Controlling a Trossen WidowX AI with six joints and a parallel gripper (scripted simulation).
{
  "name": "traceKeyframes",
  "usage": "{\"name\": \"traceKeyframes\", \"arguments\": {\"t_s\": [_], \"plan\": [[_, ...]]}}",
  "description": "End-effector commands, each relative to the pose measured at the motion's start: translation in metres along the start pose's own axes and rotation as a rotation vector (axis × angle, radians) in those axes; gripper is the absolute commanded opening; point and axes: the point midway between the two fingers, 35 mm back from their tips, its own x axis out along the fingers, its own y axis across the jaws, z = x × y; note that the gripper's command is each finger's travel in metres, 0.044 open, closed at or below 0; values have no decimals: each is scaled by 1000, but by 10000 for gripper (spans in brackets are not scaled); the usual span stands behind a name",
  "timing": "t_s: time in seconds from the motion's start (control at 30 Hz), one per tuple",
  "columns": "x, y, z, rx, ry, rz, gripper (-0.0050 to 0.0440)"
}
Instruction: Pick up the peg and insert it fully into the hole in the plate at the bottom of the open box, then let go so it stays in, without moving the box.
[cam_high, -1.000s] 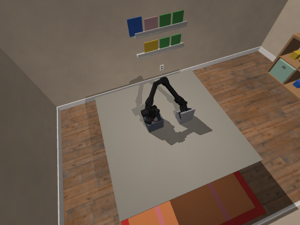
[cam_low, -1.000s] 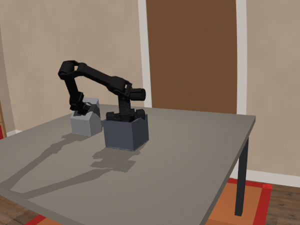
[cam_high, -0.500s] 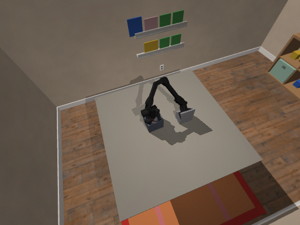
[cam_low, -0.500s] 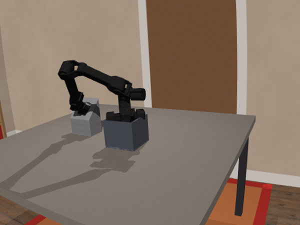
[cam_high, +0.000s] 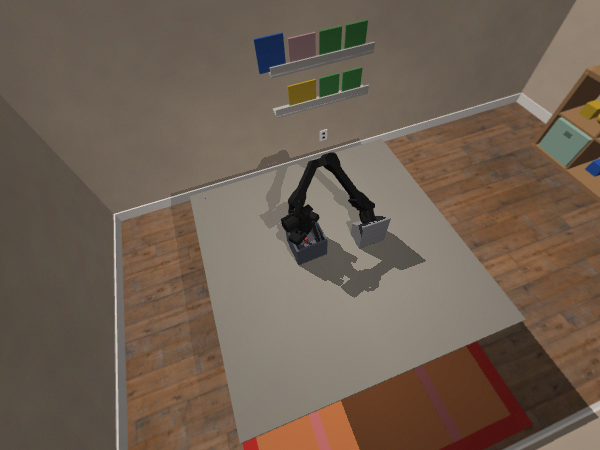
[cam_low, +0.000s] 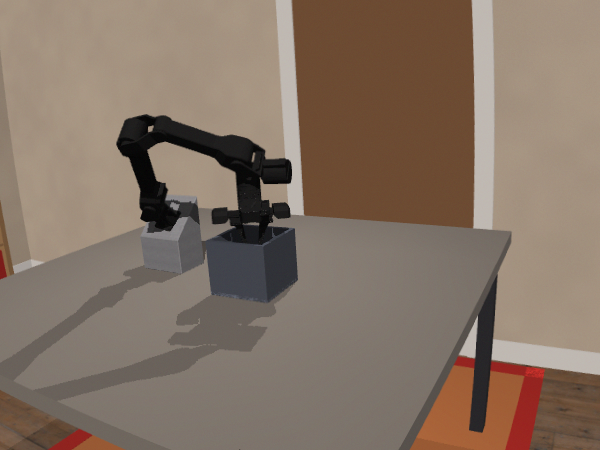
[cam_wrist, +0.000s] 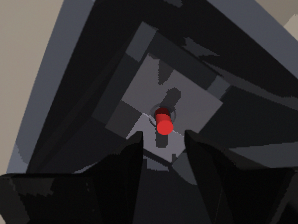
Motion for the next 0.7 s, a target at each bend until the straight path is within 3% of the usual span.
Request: {"name": "traceKeyframes", "arguments": {"t_s": [0.0, 0.17, 0.23, 0.3, 0.63, 0.67], "plan": [[-15, 1, 1, 12, 1, 6, 150], [-35, -1, 0, 14, -1, 4, 150], [-36, -1, 0, 14, -1, 4, 198], [-36, -1, 0, 14, -1, 4, 198], [-44, 0, -1, 15, -2, 4, 438], [-44, 0, -1, 15, -2, 4, 440]]}}
